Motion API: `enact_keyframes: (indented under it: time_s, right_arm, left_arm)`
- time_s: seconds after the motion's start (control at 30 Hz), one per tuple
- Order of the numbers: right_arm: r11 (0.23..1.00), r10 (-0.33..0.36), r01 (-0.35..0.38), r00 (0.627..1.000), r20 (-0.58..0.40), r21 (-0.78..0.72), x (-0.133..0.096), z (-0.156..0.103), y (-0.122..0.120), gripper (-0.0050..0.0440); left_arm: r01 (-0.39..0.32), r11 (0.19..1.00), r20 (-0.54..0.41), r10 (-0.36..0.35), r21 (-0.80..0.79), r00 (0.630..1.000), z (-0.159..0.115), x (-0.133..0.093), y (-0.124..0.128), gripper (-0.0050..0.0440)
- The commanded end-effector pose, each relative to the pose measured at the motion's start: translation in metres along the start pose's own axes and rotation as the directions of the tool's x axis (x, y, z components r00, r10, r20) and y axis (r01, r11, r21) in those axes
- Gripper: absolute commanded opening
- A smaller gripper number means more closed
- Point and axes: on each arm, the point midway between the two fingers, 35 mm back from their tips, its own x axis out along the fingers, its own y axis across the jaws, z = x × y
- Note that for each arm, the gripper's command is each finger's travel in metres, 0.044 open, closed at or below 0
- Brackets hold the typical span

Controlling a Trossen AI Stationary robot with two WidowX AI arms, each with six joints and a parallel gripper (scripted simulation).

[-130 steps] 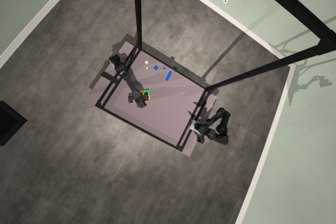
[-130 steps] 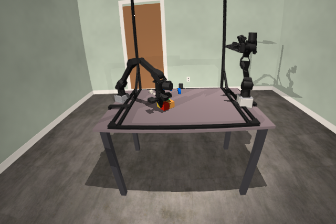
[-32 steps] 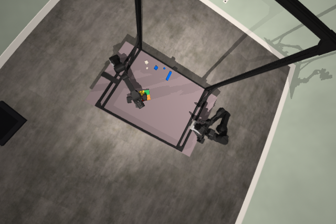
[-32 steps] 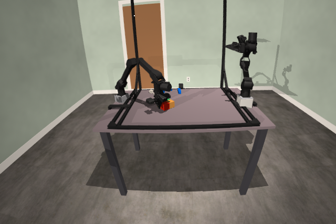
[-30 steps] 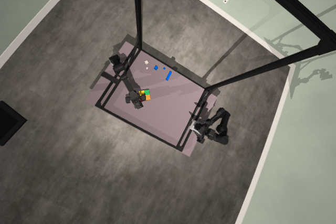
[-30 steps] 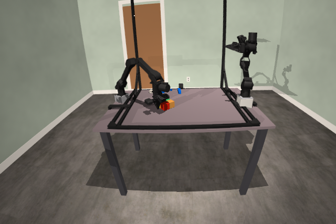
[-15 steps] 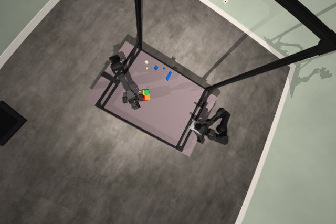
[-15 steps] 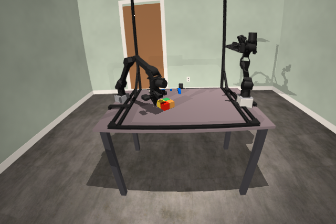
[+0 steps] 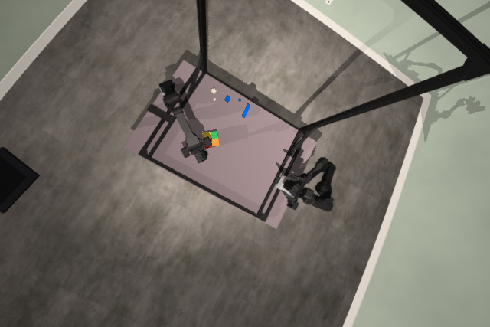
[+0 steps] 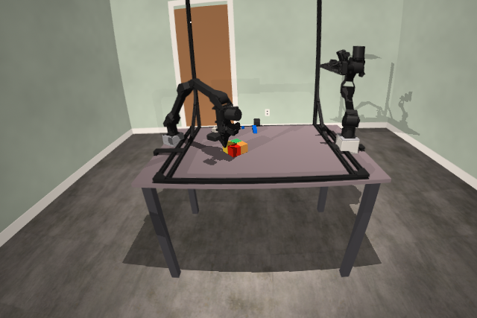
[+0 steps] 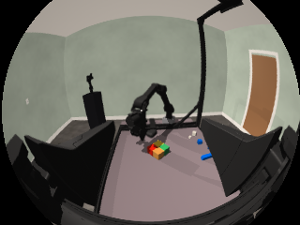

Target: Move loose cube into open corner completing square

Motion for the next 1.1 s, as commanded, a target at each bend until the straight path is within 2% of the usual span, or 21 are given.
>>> enact_keyframes:
  time_s: [0.0,0.1,0.23,0.3,0.37,0.53,0.87,1.07]
  right_arm:
    - [0.969,0.007,-0.003,1.000,0.016,-0.245,0.002,0.020,0.013,0.0000]
    - [0.904,0.010,0.005,0.999,0.034,-0.427,0.002,0.033,0.020,0.0000]
    - [0.766,0.015,0.025,0.998,0.057,-0.643,0.002,0.050,0.030,0.0000]
    - [0.766,0.015,0.025,0.998,0.057,-0.643,0.002,0.050,0.030,0.0000]
    - [0.627,0.019,0.045,0.997,0.073,-0.778,0.003,0.060,0.037,0.0000]
    - [0.368,0.027,0.081,0.995,0.098,-0.926,0.004,0.075,0.050,0.0000]
    - [0.357,0.027,0.083,0.995,0.099,-0.931,0.005,0.076,0.050,0.0000]
    - [0.357,0.027,0.083,0.995,0.099,-0.931,0.038,0.075,0.050,0.0000]
  left_arm:
    - [0.002,1.000,0.000,-0.002,-0.003,1.000,0.000,0.000,0.000,0.0400]
    - [0.002,1.000,0.000,-0.002,-0.003,1.000,0.000,0.000,0.000,0.0400]
    - [0.002,1.000,0.000,-0.002,-0.003,1.000,0.000,0.000,0.000,0.0400]
    - [0.002,1.000,0.000,-0.002,-0.003,1.000,0.000,0.000,0.000,0.0400]
    - [0.002,1.000,0.000,-0.002,-0.003,1.000,0.000,0.000,0.000,0.0400]
    - [0.002,1.000,0.000,-0.002,-0.003,1.000,0.000,0.000,0.000,0.0400]
    - [0.002,1.000,0.000,-0.002,-0.003,1.000,0.000,0.000,0.000,0.0400]
    - [0.002,1.000,0.000,-0.002,-0.003,1.000,0.000,0.000,0.000,0.0400]
